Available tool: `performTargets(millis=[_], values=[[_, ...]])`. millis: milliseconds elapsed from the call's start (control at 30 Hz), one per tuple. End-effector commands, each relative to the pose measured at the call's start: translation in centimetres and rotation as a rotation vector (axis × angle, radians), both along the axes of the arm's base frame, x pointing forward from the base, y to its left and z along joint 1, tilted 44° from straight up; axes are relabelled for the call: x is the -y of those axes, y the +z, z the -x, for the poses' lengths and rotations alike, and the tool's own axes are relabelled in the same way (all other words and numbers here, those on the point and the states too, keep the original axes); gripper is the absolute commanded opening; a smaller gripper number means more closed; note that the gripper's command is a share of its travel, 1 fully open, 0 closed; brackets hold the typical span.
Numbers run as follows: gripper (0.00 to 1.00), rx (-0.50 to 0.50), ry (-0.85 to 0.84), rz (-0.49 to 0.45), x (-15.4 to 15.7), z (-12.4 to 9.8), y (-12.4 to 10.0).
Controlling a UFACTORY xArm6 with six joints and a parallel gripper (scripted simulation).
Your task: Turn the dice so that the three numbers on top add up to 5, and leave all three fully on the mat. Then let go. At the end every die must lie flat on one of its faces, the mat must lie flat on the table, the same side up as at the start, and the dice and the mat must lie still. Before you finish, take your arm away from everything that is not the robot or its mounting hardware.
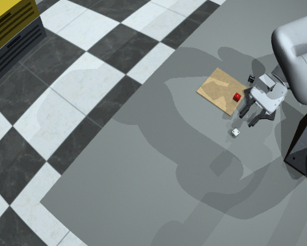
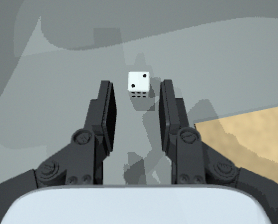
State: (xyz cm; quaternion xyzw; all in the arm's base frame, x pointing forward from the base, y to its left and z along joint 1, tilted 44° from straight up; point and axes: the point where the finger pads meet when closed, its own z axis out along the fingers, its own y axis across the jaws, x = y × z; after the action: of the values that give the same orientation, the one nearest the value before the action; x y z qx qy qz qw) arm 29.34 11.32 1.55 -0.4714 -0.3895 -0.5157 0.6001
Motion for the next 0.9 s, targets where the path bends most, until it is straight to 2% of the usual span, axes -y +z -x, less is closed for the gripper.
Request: performTargets(millis=[0, 233, 500, 600, 667, 800, 867], values=[[0.36, 0.002, -0.001, 0.001, 1.3, -0.3, 1.4], [0.36, 0.002, -0.001, 0.001, 3.0, -0.7, 3.1], [0.36, 0.001, 0.003, 0.006, 3.1, -0.7, 3.3], [0.36, -0.01, 0.049, 0.07, 2.6, -0.6, 3.6], [0.36, -0.023, 0.108, 0.163, 2.1, -0.4, 3.9], [0.36, -0.031, 0.144, 0.23, 1.8, -0.3, 4.2], [0.36, -0.037, 0.175, 0.296, 1.6, -0.3, 4.4]])
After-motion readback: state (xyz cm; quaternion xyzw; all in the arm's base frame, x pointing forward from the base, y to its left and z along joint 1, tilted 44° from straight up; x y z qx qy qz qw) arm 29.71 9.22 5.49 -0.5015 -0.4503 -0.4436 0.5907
